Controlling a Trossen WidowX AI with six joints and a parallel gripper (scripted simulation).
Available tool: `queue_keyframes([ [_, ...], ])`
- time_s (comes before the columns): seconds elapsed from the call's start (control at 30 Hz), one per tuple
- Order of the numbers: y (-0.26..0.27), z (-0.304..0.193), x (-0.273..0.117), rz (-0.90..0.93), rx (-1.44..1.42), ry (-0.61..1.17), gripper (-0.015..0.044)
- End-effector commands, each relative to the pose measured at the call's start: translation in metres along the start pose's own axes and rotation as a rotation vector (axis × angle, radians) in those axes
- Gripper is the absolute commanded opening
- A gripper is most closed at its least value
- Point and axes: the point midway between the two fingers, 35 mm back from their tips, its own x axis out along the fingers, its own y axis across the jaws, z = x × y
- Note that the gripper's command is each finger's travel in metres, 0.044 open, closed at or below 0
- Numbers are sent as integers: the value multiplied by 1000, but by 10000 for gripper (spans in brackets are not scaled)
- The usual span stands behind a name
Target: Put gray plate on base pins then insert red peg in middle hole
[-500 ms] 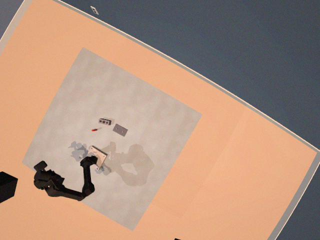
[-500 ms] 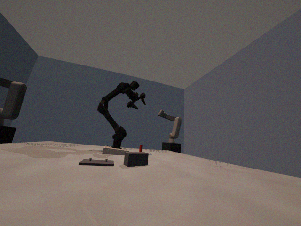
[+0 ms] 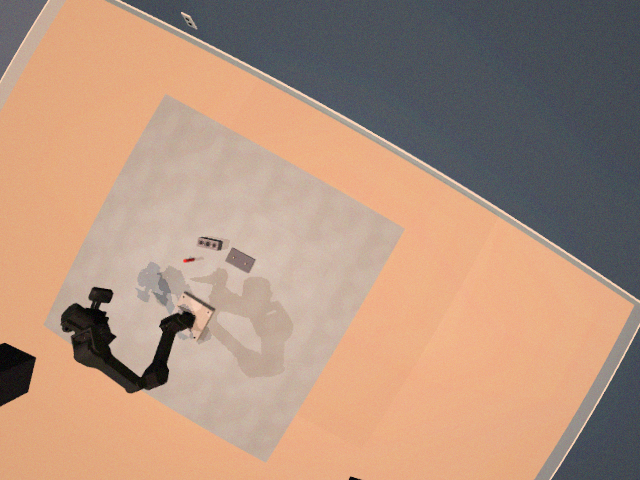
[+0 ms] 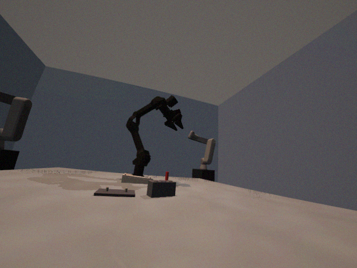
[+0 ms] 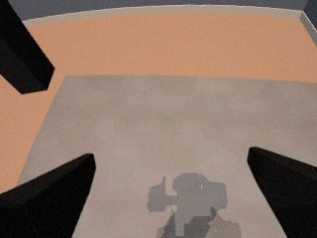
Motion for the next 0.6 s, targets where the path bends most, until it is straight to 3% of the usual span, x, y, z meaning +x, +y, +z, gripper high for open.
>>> queue_keyframes([
  [0.0, -73, -9, 16, -176, 501, 95, 440],
  [0.3, -158, -43, 20, -400, 1047, 144, 440],
  [0.57, -236, -103, 9, -659, 1630, 138, 440],
])
